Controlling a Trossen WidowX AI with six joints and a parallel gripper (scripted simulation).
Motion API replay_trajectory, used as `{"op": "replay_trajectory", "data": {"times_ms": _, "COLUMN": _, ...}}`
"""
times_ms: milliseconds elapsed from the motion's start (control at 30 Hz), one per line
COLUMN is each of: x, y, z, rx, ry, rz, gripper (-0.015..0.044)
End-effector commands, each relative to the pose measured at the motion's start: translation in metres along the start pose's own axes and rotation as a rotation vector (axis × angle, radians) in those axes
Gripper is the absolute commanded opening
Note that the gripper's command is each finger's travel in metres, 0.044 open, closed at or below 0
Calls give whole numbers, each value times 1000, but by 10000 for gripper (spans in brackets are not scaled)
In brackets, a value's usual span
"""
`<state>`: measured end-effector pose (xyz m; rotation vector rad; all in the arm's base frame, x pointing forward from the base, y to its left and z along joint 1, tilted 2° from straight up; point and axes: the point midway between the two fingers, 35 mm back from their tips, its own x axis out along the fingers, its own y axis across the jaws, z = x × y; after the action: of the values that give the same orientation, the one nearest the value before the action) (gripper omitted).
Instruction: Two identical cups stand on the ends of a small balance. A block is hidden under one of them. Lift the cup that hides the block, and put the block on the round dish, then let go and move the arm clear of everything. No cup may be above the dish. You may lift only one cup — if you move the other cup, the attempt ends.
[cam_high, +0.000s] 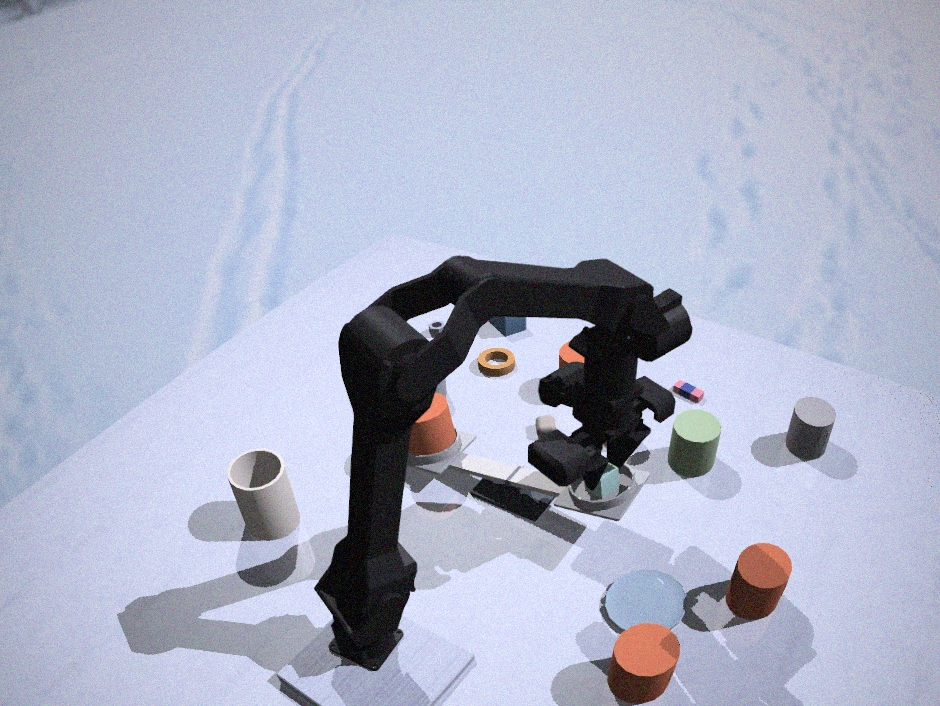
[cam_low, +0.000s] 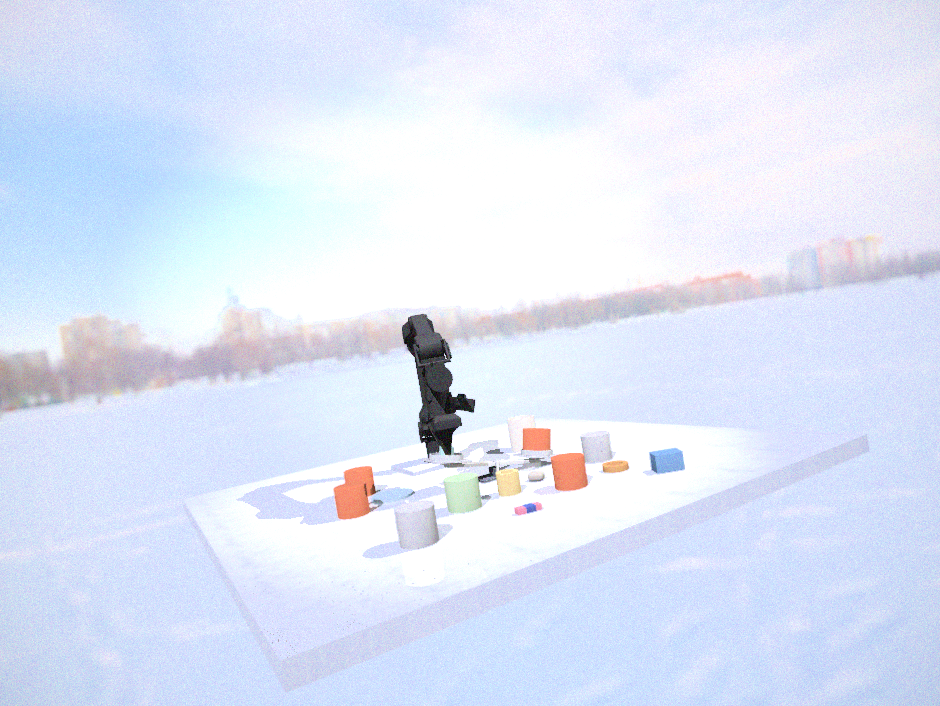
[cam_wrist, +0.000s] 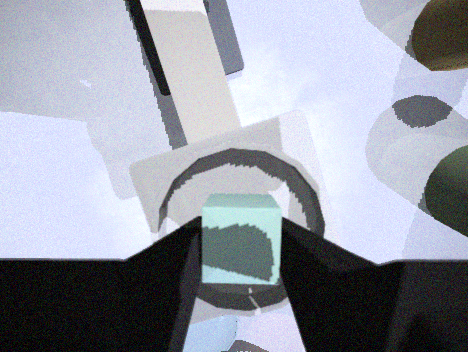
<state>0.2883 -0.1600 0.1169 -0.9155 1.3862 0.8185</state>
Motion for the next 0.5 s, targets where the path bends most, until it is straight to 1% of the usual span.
{"op": "replay_trajectory", "data": {"times_ms": 0, "x": -5, "y": -1, "z": -1, "rx": 4, "ry": 5, "rz": 1, "gripper": 0}}
{"op": "replay_trajectory", "data": {"times_ms": 467, "x": -63, "y": -4, "z": -1, "rx": 4, "ry": 5, "rz": 1, "gripper": 0}}
